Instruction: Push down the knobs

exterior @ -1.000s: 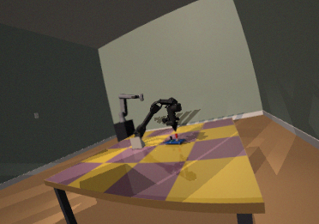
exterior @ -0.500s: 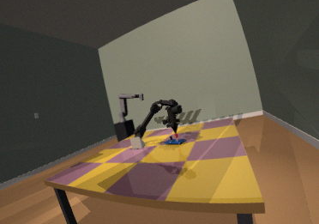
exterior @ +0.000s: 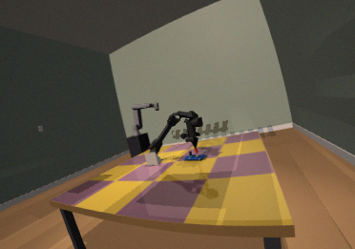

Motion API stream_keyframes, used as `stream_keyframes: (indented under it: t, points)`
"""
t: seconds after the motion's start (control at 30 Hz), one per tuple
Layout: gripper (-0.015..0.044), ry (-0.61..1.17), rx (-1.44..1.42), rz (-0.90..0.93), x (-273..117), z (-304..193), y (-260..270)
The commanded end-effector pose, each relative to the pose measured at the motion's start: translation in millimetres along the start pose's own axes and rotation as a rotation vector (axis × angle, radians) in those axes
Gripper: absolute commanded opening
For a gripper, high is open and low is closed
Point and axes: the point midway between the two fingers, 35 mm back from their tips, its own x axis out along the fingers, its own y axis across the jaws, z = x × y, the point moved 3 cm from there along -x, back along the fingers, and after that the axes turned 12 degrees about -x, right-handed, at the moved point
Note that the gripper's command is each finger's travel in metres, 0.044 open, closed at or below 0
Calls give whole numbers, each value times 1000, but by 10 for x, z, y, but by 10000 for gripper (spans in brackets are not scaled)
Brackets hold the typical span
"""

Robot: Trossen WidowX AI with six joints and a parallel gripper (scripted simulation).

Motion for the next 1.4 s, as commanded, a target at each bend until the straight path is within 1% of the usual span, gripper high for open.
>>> stream_keyframes:
  t: [0.0, 1.37]
  points:
    - [0, 4, 4, -4, 14, -4, -4]
    - [0, 4, 4, -4, 71, -4, -5]
